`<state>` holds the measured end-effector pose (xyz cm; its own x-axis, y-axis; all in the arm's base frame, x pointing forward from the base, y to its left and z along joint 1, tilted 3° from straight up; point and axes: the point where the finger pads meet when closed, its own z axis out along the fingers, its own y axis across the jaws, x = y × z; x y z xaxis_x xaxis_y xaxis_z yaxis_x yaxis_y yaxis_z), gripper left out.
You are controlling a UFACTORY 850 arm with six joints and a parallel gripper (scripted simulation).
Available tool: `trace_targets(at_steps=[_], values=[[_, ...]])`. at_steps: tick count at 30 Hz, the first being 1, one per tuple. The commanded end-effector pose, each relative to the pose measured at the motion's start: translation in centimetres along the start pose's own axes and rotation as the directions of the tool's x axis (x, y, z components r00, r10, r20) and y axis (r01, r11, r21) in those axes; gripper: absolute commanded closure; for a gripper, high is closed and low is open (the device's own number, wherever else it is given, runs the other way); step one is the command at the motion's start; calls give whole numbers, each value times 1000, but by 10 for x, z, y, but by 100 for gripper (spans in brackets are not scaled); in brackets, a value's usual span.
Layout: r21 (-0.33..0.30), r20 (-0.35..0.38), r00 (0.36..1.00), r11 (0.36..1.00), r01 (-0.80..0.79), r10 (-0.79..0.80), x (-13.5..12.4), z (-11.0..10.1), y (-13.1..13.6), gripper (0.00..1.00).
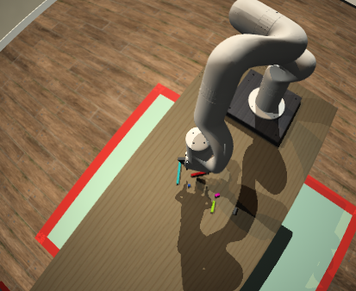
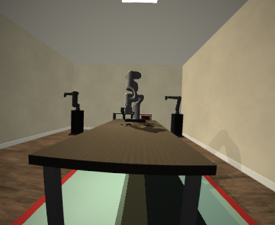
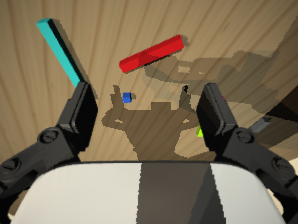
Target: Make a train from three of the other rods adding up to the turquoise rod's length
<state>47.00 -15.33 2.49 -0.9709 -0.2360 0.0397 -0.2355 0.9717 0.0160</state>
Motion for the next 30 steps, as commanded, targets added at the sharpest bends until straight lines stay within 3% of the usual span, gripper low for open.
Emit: trace_targets(at_steps=[1, 11, 12, 26, 28, 30], values=[[22, -8, 986, 986, -165, 165, -5, -1, -2, 0], [23, -3, 922, 922, -387, 387, -10, -1, -4, 0], [23, -1, 887, 887, -462, 462, -12, -1, -5, 0], [21, 7, 648, 647, -762, 762, -21, -1, -9, 0], [21, 7, 648, 647, -762, 762, -21, -1, -9, 0], [20, 9, 564, 564, -826, 826, -24, -1, -10, 0]])
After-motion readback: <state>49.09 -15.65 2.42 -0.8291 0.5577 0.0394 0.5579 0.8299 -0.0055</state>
